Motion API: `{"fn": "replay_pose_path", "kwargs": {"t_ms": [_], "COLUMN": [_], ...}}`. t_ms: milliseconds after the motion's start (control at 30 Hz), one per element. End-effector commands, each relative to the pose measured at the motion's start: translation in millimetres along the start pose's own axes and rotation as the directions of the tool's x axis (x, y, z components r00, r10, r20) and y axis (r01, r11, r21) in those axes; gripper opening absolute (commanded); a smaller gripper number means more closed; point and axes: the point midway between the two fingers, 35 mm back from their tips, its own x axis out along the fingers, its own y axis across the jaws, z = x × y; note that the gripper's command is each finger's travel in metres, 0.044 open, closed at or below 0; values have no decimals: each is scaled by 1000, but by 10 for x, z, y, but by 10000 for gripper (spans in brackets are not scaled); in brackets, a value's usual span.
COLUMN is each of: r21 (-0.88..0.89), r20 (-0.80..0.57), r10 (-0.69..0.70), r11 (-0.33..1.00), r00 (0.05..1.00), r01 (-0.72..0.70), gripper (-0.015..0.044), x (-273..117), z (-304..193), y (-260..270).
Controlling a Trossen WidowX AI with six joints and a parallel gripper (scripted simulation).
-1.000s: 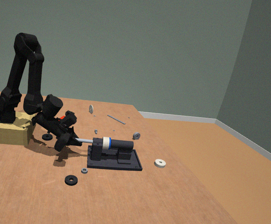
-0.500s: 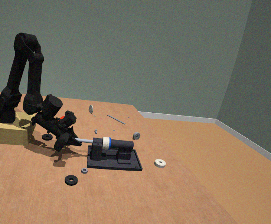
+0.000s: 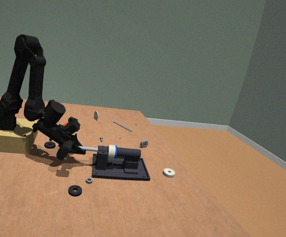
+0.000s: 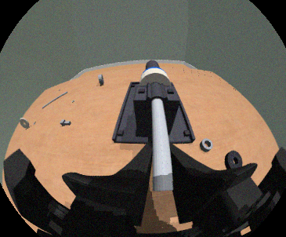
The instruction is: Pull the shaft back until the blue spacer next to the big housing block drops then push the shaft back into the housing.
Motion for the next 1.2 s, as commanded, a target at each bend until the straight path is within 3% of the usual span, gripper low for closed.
{"fn": "replay_pose_path", "kwargs": {"t_ms": [0, 1167], "r21": [-4, -4], "r20": [2, 1], "r10": [3, 3], "r11": [1000, 1000], "r00": [1000, 1000], "r01": [-3, -3], "gripper": [0, 0], "x": [-9, -42], "z": [-2, -21], "y": [6, 5]}}
